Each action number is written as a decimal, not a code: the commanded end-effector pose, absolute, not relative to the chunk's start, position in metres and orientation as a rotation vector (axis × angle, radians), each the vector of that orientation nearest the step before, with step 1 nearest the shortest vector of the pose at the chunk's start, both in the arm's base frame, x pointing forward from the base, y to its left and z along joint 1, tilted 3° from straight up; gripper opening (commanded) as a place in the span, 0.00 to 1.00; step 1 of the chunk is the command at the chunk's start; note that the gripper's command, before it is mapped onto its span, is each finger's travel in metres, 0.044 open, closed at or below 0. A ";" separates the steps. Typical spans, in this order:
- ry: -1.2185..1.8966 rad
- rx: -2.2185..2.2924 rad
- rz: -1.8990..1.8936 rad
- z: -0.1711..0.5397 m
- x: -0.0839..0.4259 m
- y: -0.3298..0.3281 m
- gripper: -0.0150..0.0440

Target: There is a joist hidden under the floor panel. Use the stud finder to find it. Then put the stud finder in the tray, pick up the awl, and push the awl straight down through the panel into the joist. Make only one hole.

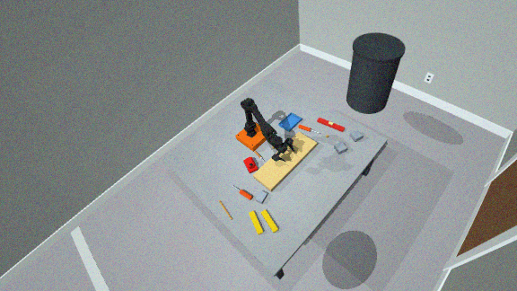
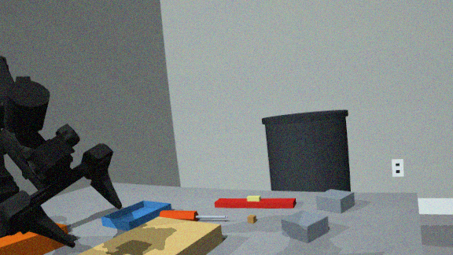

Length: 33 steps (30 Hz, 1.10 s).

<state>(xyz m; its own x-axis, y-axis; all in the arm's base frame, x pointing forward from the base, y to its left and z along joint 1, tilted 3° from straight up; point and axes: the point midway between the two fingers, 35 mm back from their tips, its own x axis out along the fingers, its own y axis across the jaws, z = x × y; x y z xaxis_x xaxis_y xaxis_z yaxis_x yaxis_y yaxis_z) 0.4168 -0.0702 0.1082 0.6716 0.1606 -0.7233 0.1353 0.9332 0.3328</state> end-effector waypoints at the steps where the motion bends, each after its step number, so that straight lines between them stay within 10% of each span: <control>1: 0.923 0.339 -0.108 0.091 0.376 -0.123 1.00; 15: 1.290 0.312 -0.395 0.054 0.181 -0.231 1.00; 33: 1.296 0.314 -0.397 0.051 0.174 -0.226 1.00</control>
<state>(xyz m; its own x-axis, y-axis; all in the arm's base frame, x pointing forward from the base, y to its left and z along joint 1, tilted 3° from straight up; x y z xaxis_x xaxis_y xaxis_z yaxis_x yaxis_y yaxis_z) 0.1764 -0.2282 0.0558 0.2297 -0.1136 -0.9666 0.4547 0.8906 0.0034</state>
